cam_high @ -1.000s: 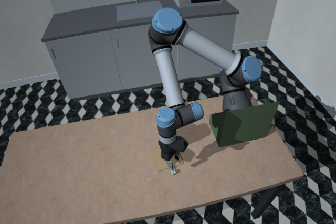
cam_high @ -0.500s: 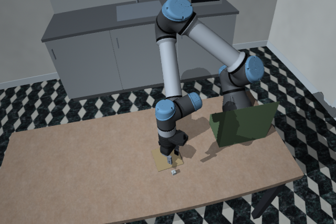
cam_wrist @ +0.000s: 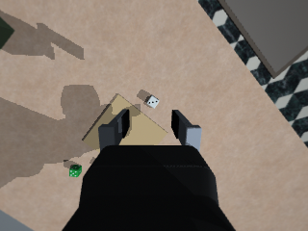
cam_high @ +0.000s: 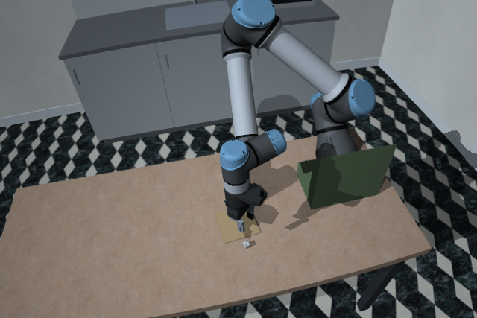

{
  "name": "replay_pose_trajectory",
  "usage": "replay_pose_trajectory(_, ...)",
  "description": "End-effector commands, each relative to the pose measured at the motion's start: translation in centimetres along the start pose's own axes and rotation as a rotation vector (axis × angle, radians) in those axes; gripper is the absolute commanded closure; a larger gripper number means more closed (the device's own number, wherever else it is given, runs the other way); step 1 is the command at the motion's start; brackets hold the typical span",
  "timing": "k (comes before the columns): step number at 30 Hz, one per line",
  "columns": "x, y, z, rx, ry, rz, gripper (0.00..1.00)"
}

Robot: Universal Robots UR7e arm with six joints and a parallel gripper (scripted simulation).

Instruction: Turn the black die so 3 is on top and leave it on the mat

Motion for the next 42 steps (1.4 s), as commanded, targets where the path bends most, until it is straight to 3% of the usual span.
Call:
replay_pose_trajectory(1, -0.1, 0.8, 0.0, 0.002, 0.002, 0.023, 0.0)
replay_pose_trajectory(4, -0.5, 3.3, 0.0, 0.008, 0.006, 0.1, 0.0)
replay_pose_trajectory(6, -0.5, 3.3, 0.0, 0.008, 0.006, 0.1, 0.0)
replay_pose_trajectory(14, -3.9, 13.4, 0.5, 0.011, 0.008, 0.414, 0.0)
replay_pose_trajectory(15, -4.0, 13.4, 0.5, 0.011, 0.007, 0.415, 0.0)
replay_pose_trajectory(20, -6.7, 18.0, 1.0, 0.001, 0.002, 0.573, 0.0)
replay_pose_trajectory(42, -7.2, 18.7, 1.0, -0.002, 0.001, 0.597, 0.0)
Point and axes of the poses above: the point where the finger pads meet when closed, its own z axis out along the fingers, its own x axis across the jaws, y = z × x, the point moved 2 cm from there along -z, back along the fingers, and after that the axes turned 14 degrees about z, right-handed, at the moved point
